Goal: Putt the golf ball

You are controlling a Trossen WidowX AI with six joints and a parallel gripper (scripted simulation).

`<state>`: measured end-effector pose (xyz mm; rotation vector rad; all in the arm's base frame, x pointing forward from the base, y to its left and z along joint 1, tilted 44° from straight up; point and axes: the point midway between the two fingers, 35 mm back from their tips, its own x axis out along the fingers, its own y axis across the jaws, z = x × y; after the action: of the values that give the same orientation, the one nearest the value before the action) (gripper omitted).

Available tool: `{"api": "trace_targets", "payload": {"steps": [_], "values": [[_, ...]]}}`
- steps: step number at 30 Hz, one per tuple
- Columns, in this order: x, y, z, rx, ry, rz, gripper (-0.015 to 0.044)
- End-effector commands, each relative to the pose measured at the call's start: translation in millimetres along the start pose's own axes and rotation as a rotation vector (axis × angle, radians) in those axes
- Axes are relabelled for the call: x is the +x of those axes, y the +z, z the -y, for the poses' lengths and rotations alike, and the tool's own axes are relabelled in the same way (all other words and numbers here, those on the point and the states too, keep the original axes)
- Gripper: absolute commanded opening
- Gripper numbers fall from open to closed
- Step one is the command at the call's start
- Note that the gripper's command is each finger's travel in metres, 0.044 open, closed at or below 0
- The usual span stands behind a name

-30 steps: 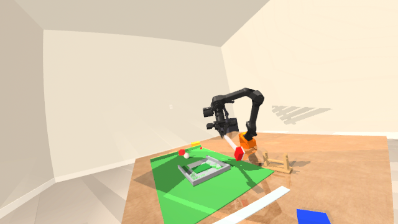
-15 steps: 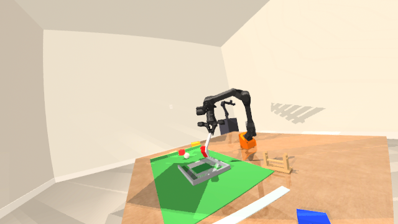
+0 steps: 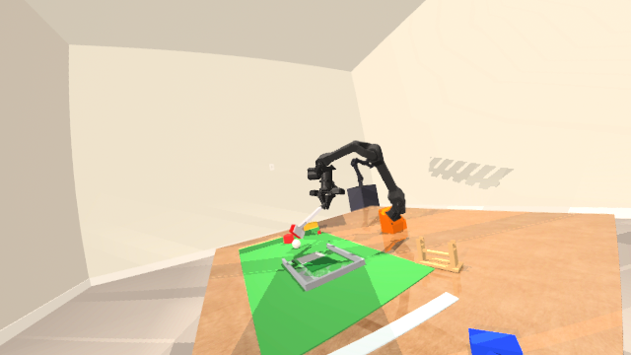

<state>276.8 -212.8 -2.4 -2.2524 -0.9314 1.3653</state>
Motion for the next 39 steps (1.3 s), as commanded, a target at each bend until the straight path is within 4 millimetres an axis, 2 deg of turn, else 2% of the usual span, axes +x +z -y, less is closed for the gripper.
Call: {"api": "trace_targets", "payload": {"steps": [1, 14, 21, 31, 39], "values": [[-3, 25, -28, 0.117, 0.024, 0.004, 0.0], [-6, 99, -87, 0.406, 0.08, 0.015, 0.0], [-4, 100, -88, 0.41, 0.081, 0.015, 0.0], [30, 109, -87, 0.409, 0.08, 0.014, 0.0], [36, 111, -87, 0.409, 0.08, 0.014, 0.0]]}}
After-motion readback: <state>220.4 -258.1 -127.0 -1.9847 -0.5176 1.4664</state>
